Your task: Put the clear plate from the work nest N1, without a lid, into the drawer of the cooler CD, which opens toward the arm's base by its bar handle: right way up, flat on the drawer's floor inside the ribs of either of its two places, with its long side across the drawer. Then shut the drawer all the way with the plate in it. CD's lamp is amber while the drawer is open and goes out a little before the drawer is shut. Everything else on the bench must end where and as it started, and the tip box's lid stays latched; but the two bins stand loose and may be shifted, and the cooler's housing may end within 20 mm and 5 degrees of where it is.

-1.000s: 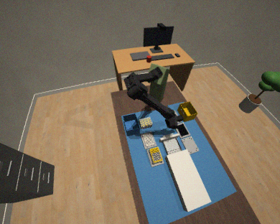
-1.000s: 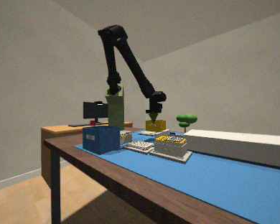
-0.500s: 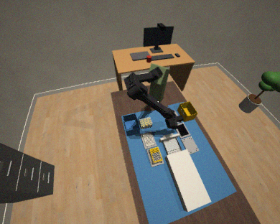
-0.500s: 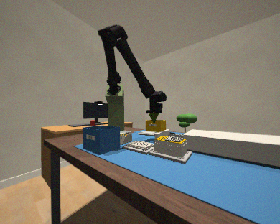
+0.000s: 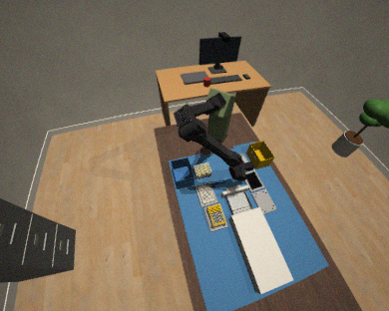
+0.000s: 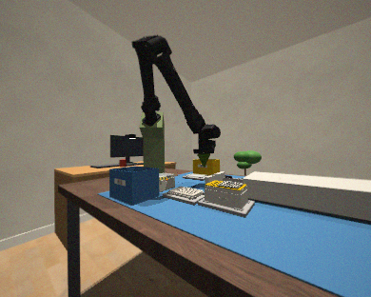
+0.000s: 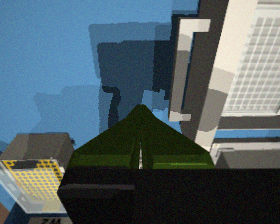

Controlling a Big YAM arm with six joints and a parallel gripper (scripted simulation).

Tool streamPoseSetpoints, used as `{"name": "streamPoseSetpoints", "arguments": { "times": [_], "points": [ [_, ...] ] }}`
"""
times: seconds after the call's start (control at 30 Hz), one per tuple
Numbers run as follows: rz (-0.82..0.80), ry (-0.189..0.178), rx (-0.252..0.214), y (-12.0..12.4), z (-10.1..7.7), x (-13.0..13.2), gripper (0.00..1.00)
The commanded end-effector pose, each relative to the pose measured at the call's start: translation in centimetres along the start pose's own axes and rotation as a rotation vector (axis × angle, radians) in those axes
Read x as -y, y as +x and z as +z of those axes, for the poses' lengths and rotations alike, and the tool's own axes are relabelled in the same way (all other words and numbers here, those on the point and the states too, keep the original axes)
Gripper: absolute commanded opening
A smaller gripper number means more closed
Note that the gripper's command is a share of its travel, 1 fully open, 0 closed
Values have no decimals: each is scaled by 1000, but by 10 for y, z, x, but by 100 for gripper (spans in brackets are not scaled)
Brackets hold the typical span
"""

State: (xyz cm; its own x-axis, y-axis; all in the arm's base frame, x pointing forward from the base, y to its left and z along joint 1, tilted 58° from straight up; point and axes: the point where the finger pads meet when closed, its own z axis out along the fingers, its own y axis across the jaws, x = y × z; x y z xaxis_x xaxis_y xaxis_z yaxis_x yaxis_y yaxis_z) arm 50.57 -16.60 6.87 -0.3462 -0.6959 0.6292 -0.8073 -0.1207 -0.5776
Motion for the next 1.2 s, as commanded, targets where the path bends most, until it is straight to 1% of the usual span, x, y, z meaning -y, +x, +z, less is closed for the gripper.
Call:
{"name": "streamPoseSetpoints", "arguments": {
  "times": [0.0, 0.23, 0.33, 0.4, 0.8, 0.9, 1.17],
  "points": [
    [-6, -11, -6, 3, 13, -4, 0],
    [-6, -11, -6, 3, 22, -5, 0],
    [-10, -15, -5, 2, 23, -8, 0],
    [-6, -11, -6, 3, 26, -5, 0],
    [-6, -11, -6, 3, 42, -6, 0],
    [-9, -15, -5, 3, 43, -8, 0],
    [-7, -11, -6, 3, 54, -6, 0]
  ]
}}
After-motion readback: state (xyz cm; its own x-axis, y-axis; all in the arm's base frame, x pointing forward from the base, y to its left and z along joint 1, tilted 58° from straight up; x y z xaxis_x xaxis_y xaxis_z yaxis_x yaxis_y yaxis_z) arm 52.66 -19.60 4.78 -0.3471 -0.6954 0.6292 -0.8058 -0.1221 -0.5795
